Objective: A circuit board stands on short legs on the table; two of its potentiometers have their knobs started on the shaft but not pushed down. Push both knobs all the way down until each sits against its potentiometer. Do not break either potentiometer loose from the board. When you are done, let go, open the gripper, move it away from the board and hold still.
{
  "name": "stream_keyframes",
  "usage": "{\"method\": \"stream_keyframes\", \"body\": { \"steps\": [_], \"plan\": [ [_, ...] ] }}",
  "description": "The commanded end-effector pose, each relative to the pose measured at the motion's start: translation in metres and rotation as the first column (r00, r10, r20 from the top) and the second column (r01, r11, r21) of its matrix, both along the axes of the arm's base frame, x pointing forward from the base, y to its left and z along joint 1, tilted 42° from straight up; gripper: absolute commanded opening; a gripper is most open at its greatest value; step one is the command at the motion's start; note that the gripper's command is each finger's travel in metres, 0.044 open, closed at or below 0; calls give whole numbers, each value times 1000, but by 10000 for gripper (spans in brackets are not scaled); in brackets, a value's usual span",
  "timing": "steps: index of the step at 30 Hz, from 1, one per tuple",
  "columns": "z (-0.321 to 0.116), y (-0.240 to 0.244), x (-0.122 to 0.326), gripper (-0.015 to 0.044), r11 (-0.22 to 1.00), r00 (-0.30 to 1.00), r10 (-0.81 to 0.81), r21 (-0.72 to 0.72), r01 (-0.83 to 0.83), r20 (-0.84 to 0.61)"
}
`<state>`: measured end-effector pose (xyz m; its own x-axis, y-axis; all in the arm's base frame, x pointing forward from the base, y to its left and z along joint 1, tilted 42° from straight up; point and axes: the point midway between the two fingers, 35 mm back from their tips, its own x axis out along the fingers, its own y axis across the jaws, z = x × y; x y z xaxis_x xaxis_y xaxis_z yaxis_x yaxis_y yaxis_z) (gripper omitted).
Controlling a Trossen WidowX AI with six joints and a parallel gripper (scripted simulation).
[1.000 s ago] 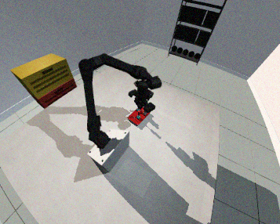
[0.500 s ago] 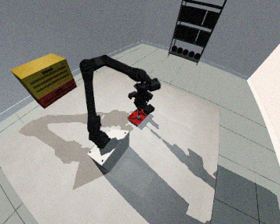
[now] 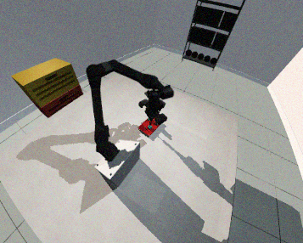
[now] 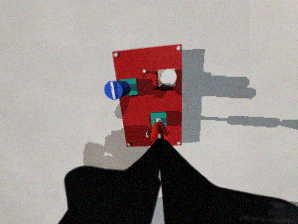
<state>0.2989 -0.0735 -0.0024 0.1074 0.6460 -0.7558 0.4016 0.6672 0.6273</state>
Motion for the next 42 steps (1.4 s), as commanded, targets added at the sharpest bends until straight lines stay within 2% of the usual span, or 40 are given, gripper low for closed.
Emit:
{"method": "stream_keyframes", "body": {
  "steps": [1,42],
  "plan": [
    [-1,3,0,0,1000,1000,-1,5,1,-4],
    [-8,9,1,0,1000,1000,-1,6,1,-4]
  ]
}}
